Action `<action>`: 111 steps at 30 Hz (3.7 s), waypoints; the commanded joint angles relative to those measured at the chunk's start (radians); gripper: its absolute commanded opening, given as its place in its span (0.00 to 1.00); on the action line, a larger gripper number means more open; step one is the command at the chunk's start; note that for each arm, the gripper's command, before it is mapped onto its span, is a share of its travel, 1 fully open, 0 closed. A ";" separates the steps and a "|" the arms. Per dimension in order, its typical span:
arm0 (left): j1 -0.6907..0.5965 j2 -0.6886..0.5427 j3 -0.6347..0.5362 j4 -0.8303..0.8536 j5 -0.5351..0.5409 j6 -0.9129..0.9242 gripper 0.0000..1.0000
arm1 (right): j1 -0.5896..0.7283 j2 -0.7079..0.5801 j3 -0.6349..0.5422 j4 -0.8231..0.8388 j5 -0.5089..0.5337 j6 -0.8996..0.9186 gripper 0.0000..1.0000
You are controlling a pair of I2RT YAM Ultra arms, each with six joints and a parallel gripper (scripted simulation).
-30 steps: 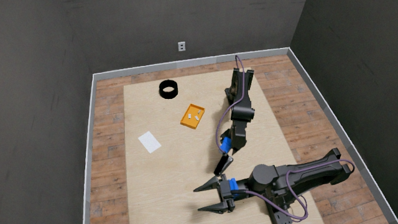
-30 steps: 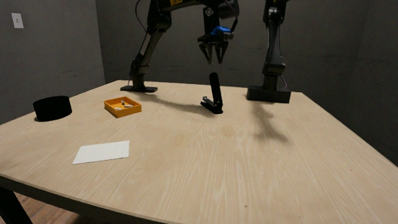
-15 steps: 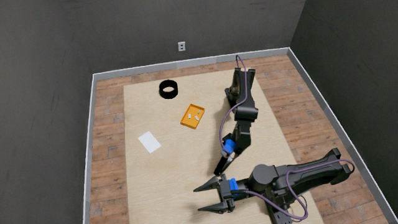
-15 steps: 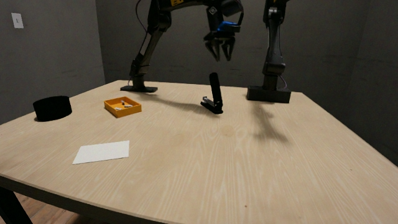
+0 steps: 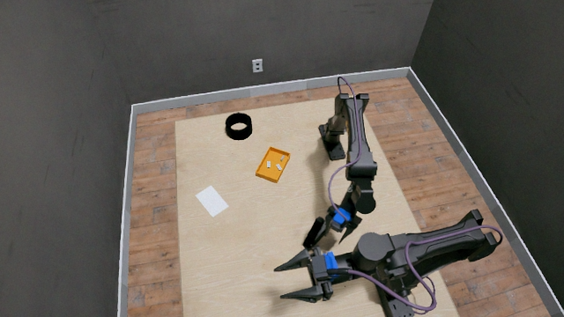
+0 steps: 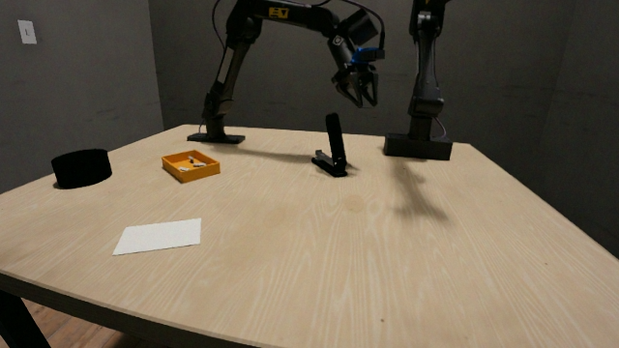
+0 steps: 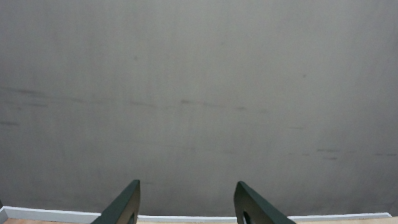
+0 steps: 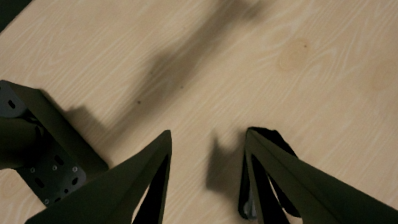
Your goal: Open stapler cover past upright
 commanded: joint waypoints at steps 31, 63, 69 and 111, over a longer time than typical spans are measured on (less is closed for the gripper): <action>0.011 0.009 -0.012 0.007 0.007 0.006 0.57 | 0.203 -0.323 -1.009 1.500 0.444 -0.231 0.50; 0.005 0.001 -0.011 0.007 0.007 0.007 0.57 | 0.163 -0.197 -1.225 1.829 0.519 -0.372 0.50; 0.005 0.001 -0.011 0.007 0.007 0.007 0.57 | 0.137 -0.182 -1.208 1.833 0.494 -0.379 0.50; 0.005 0.001 -0.011 0.007 0.007 0.007 0.57 | 0.049 -0.104 -1.106 1.823 0.410 -0.399 0.42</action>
